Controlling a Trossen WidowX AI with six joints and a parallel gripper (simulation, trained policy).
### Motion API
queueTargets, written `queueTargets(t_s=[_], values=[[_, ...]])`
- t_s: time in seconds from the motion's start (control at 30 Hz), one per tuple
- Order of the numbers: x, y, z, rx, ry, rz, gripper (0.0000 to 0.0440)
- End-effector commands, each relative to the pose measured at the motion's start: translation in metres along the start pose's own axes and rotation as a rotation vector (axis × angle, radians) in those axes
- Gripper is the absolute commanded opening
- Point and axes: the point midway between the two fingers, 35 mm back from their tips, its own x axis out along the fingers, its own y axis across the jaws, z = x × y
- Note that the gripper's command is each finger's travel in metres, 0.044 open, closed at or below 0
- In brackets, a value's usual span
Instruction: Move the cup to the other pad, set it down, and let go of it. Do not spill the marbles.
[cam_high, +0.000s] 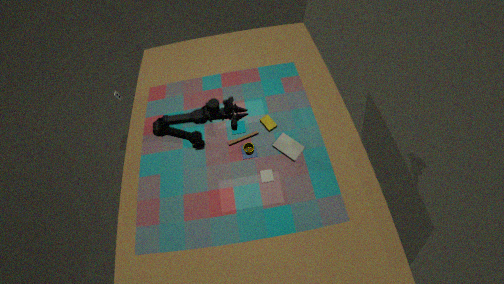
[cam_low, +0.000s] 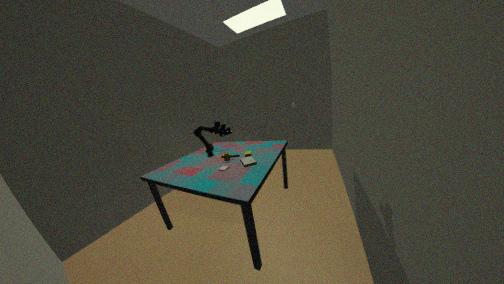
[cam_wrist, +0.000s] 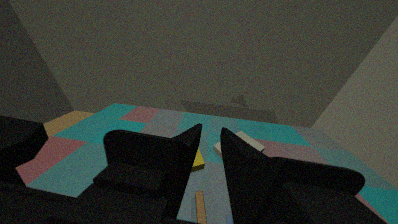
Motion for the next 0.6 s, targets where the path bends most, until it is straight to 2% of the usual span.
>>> queueTargets(t_s=[0.0,0.27,0.57], values=[[0.005,0.004,-0.003,0.018,0.048,0.009,0.0115],[0.014,0.012,-0.01,0.057,0.165,0.02,0.0134],[0.022,0.019,-0.019,0.099,0.301,0.013,0.0132]])
